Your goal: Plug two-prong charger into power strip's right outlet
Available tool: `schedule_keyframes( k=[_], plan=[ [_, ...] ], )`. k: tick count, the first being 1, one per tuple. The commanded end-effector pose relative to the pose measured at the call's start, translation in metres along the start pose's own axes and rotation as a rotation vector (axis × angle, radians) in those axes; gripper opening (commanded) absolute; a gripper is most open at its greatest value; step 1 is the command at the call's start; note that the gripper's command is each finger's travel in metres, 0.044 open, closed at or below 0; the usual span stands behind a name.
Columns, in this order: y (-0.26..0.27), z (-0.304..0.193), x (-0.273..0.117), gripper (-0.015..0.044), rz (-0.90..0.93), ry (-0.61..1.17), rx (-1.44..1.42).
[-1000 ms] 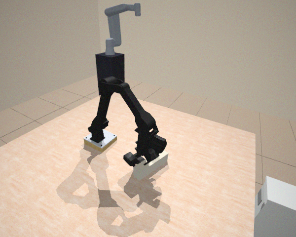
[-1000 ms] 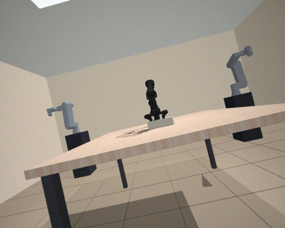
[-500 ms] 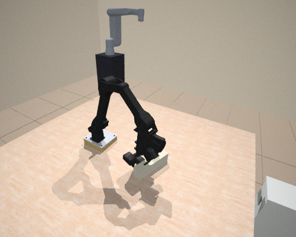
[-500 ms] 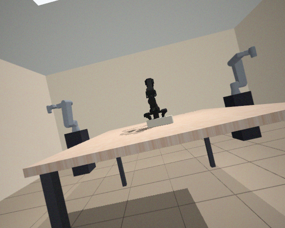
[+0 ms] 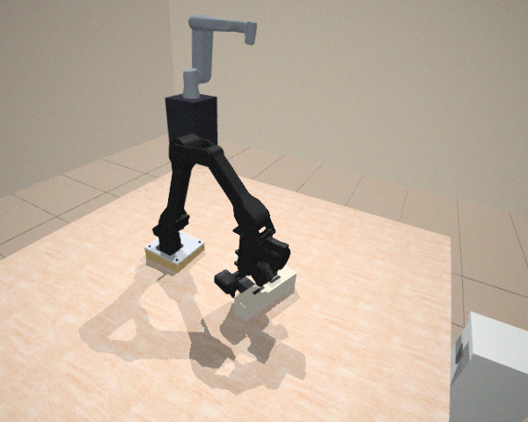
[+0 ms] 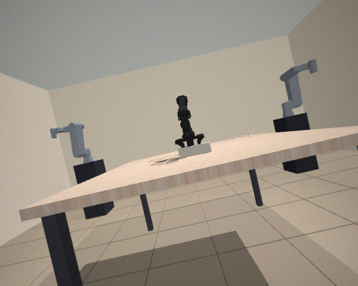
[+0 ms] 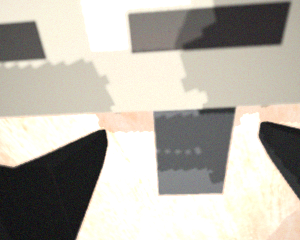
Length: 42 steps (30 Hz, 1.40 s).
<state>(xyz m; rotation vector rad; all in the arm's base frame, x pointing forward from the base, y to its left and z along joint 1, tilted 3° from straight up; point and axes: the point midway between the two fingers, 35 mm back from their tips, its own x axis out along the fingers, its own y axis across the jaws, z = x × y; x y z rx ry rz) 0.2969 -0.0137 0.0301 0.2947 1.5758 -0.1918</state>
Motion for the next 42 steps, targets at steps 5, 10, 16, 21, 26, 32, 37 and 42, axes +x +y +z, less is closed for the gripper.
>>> schedule_keyframes(
  k=[5, 10, 16, 21, 26, 32, 37, 42],
  plan=[
    [0.0, -0.002, -0.001, 0.044, -0.002, -0.012, 0.003],
    [0.0, -0.004, -0.001, 0.044, -0.002, -0.013, 0.003],
    [0.0, -0.011, 0.0, 0.044, -0.002, -0.013, 0.003],
    [0.001, -0.017, 0.0, 0.044, -0.001, -0.013, 0.003],
    [0.001, -0.023, 0.0, 0.044, -0.001, -0.013, 0.003],
    [0.001, -0.03, 0.001, 0.044, -0.001, -0.013, 0.003],
    [0.001, -0.036, 0.002, 0.044, -0.001, -0.013, 0.004],
    [0.001, -0.042, 0.003, 0.044, -0.001, -0.013, 0.004]
  ],
)
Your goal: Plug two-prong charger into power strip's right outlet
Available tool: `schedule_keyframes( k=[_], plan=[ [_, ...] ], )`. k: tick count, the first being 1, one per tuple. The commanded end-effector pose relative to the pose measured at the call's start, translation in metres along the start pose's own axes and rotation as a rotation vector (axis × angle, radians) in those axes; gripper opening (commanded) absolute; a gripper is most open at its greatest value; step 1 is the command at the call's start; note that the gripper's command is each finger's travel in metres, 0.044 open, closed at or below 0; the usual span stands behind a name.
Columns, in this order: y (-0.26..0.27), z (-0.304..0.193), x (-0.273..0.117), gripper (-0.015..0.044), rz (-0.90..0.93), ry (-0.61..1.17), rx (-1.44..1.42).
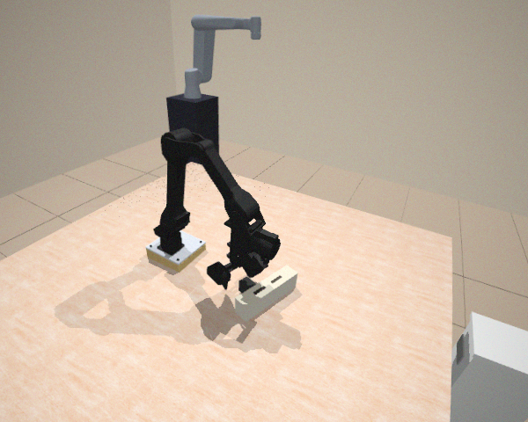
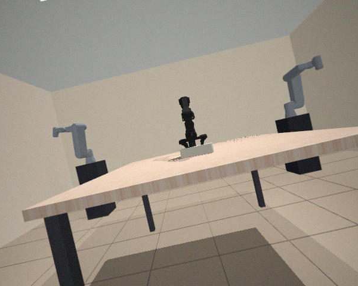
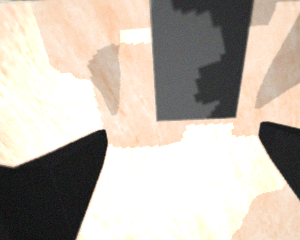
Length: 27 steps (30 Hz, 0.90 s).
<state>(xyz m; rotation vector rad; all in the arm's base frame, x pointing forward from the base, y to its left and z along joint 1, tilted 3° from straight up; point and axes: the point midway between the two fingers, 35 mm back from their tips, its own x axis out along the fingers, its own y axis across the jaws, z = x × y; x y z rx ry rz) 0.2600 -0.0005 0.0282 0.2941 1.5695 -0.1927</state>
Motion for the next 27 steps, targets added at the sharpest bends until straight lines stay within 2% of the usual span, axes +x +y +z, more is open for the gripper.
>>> schedule_keyframes(
  k=[1, 16, 27],
  plan=[
    [0.0, -0.004, 0.0, 0.044, -0.001, -0.006, 0.003],
    [0.0, -0.018, 0.001, 0.044, -0.001, -0.009, -0.001],
    [-0.001, -0.005, -0.074, 0.044, -0.008, -0.575, 0.001]
  ],
)
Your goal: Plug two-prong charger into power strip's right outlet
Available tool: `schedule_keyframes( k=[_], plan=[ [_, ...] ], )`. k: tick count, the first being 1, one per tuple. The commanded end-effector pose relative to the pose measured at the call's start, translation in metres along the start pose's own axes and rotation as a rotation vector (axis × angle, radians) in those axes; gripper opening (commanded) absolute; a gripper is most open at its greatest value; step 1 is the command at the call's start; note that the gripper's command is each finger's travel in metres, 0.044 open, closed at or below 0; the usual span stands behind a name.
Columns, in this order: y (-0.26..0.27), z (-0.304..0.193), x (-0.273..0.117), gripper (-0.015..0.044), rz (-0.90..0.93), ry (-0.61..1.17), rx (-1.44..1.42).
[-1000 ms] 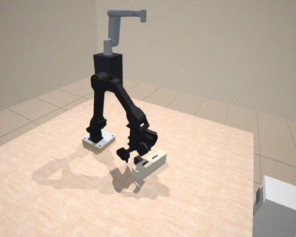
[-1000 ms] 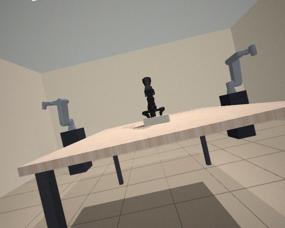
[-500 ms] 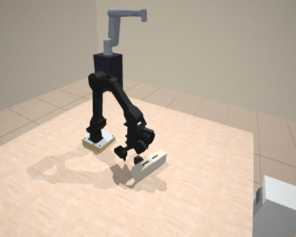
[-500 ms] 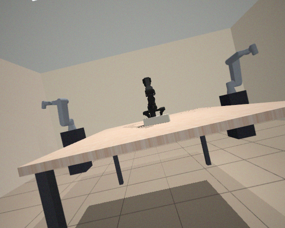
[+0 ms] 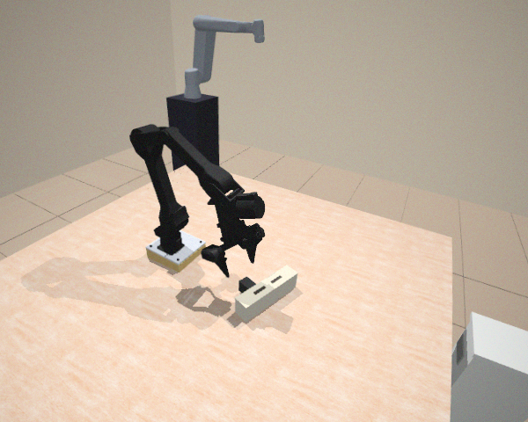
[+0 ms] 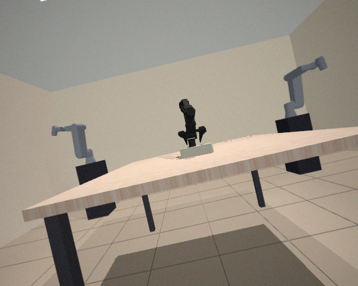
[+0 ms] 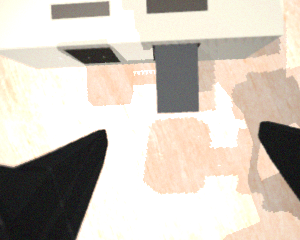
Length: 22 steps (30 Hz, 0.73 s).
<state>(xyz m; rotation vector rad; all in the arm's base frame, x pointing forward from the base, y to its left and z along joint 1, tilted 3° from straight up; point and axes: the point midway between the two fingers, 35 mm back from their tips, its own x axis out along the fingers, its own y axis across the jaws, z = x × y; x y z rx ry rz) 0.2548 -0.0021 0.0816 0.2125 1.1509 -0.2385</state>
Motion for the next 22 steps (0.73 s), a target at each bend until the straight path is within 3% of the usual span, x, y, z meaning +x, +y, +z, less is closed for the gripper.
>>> schedule_keyframes(
  k=[1, 22],
  plan=[
    [-0.0016, 0.0107, -0.0218, 0.044, 0.004, -0.176, 0.021],
    [-0.0016, 0.0112, -0.023, 0.044, 0.005, -0.185, 0.022]
  ],
)
